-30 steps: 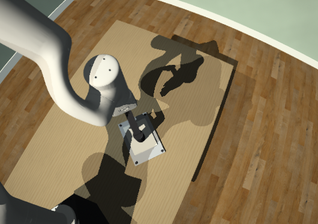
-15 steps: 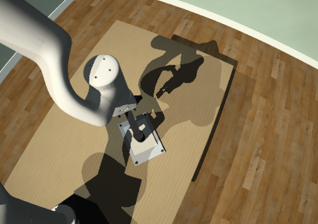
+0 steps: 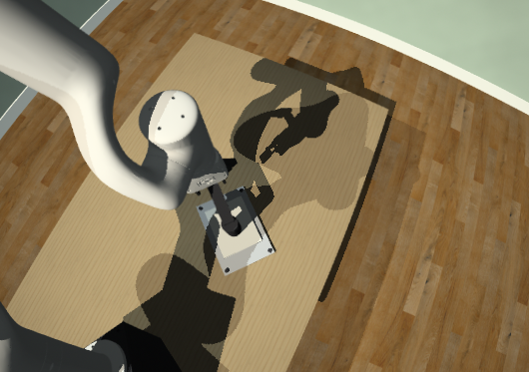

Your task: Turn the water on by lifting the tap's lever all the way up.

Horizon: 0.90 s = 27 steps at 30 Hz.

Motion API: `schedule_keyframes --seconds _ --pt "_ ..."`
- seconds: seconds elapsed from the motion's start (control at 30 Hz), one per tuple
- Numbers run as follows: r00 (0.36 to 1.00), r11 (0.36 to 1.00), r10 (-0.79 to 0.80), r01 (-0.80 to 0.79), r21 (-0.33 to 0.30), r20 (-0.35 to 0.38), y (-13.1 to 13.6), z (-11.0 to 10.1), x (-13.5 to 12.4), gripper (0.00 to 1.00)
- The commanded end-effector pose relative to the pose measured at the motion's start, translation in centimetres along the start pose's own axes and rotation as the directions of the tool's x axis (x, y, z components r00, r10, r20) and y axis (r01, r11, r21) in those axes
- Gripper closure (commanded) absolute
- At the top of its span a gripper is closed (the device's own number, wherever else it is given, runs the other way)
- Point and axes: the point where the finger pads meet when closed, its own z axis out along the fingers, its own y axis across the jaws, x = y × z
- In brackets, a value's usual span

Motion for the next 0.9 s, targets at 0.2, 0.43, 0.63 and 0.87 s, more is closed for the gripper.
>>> schedule_keyframes --seconds 0.2,0.43,0.63,0.87 --pt "1.000 1.000 0.000 0.000 -0.001 0.000 0.1 -0.1 0.0 0.29" --pt "1.000 1.000 0.000 0.000 -0.001 -0.001 0.1 0.0 0.0 0.29" --pt "1.000 1.000 -0.001 0.001 -0.001 -0.001 0.1 0.4 0.0 0.29" --pt "1.000 1.000 -0.001 0.001 -0.001 -0.001 0.1 1.1 0.0 0.29"
